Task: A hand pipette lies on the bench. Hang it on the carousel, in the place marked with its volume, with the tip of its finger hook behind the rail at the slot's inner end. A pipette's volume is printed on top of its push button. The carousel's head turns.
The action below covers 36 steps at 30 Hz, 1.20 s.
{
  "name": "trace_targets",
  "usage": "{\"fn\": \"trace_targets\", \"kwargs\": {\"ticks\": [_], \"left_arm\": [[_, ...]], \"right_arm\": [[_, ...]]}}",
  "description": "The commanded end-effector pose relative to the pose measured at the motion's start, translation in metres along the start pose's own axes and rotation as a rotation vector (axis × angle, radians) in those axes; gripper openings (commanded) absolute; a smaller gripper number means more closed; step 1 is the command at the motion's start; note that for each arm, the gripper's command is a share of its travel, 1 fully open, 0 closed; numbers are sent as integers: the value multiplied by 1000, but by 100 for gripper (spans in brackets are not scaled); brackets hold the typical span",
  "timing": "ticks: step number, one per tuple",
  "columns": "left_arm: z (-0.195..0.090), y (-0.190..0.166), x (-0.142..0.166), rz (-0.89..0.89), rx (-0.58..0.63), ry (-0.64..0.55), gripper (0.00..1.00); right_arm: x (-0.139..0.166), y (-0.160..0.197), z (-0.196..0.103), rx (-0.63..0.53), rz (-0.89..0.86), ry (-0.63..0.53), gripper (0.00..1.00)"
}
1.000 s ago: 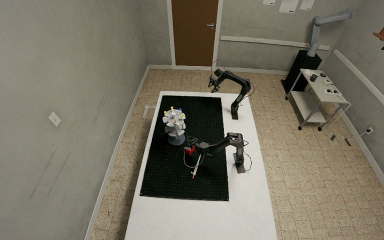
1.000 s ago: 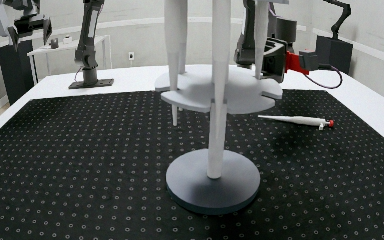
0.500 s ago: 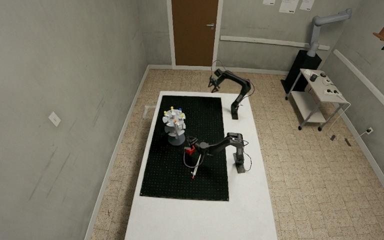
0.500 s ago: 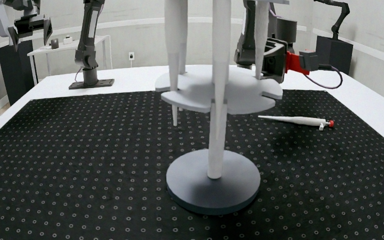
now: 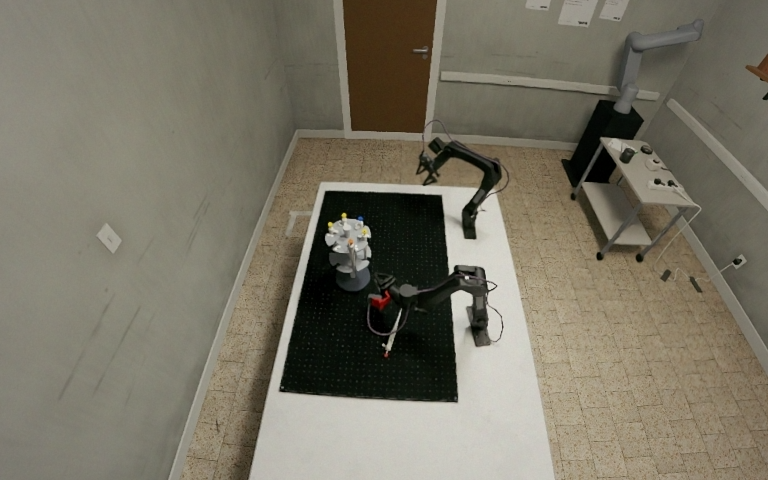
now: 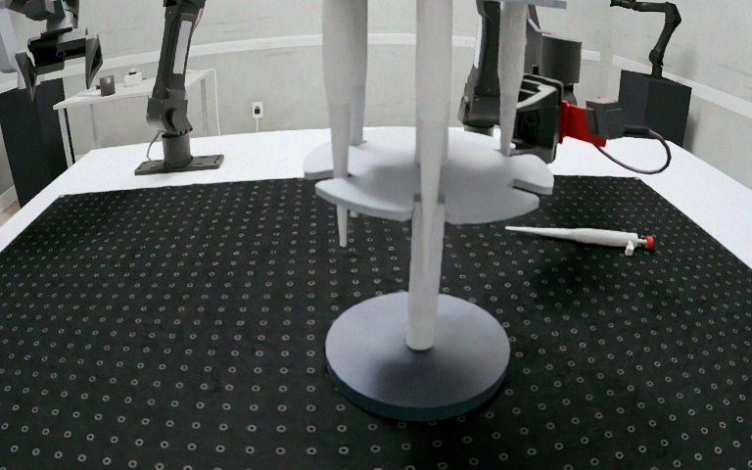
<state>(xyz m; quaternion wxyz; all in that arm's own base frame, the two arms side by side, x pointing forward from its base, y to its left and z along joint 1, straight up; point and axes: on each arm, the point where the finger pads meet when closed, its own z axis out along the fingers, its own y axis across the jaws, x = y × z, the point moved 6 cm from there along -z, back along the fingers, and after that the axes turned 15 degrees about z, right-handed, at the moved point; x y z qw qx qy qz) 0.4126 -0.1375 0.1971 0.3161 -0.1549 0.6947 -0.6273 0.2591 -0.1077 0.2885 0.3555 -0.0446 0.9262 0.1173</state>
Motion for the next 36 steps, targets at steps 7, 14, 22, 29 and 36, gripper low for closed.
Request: {"fn": "trace_targets", "kwargs": {"ticks": [7, 14, 22, 29, 36], "left_arm": [[2, -20, -12, 48, 39, -20, 49], [2, -28, -16, 53, 44, -21, 49], [3, -31, -15, 62, 55, -19, 49], [3, -31, -15, 62, 55, -19, 49], [3, -31, -15, 62, 55, -19, 49]], "right_arm": [[-6, -2, -4, 2, -12, -26, 100], [-6, -2, -4, 2, -12, -26, 100], [-6, -2, -4, 2, -12, -26, 100], [-6, -2, -4, 2, -12, -26, 100], [-6, -2, -4, 2, -12, -26, 100]]}}
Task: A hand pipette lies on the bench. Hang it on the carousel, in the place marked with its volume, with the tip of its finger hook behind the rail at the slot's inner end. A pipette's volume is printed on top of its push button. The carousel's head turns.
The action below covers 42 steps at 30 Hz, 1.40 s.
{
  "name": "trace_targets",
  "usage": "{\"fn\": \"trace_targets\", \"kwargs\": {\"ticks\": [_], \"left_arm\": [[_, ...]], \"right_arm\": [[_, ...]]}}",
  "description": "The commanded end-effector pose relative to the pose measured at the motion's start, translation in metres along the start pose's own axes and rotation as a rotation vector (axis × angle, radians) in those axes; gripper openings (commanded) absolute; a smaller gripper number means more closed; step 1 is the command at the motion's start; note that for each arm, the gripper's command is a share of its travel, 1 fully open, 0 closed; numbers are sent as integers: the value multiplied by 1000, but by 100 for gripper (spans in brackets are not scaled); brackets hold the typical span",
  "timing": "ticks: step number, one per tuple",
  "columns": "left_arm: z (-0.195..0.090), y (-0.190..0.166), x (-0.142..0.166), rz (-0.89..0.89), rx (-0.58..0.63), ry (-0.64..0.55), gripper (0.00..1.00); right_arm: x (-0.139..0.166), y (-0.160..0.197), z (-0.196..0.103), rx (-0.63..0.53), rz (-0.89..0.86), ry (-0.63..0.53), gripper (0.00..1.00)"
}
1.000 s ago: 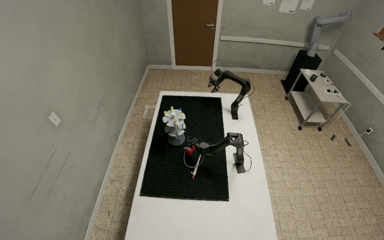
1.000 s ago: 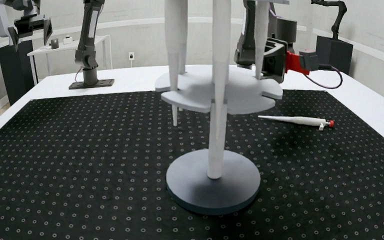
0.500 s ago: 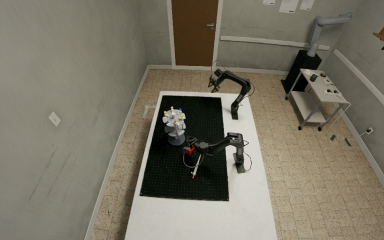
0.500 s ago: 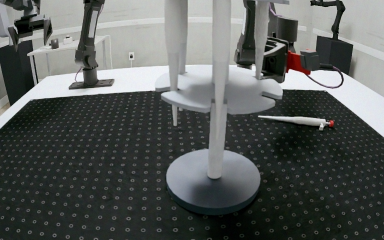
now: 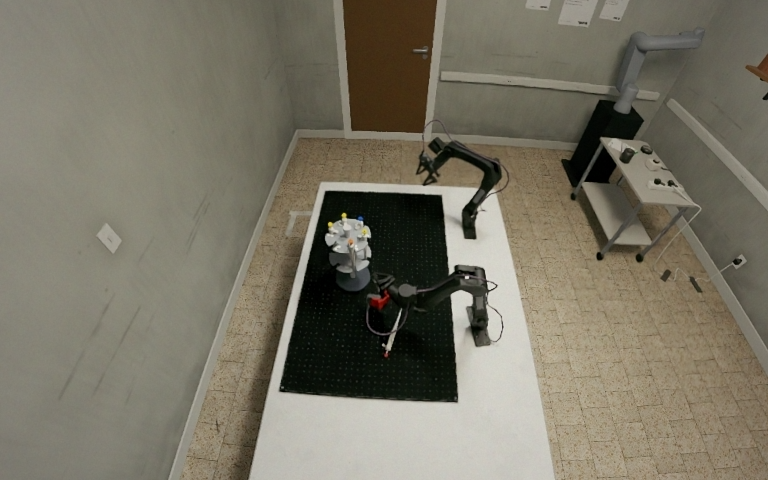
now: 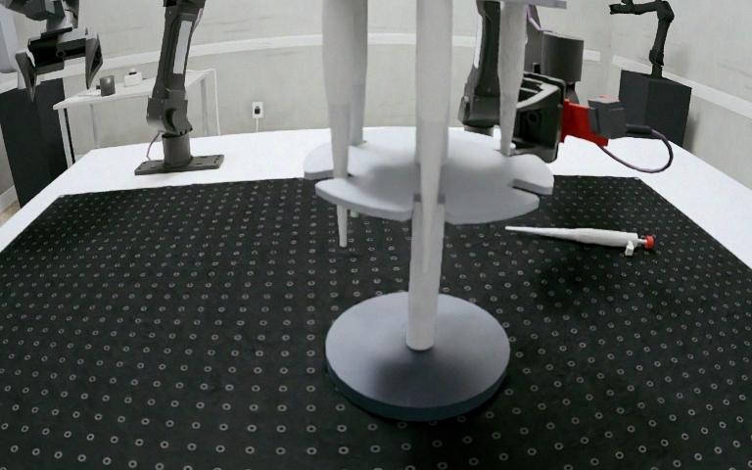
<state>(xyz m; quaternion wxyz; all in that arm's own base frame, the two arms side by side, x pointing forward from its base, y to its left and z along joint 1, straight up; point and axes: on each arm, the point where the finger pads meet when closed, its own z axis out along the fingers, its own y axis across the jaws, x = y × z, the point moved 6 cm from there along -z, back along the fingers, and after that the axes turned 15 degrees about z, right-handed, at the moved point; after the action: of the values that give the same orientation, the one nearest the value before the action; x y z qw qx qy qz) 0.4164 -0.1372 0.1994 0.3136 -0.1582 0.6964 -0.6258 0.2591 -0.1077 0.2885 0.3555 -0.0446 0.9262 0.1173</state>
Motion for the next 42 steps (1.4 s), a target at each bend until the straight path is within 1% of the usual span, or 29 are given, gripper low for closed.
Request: {"fn": "trace_targets", "kwargs": {"ticks": [1, 38, 42], "left_arm": [[1, -29, -11, 69, 62, -19, 49], [1, -27, -10, 57, 50, -16, 49], [0, -32, -10, 60, 53, -17, 49]], "right_arm": [[-6, -2, -4, 2, -12, -26, 100], [-6, -2, -4, 2, -12, -26, 100], [-6, -2, -4, 2, -12, -26, 100]]}}
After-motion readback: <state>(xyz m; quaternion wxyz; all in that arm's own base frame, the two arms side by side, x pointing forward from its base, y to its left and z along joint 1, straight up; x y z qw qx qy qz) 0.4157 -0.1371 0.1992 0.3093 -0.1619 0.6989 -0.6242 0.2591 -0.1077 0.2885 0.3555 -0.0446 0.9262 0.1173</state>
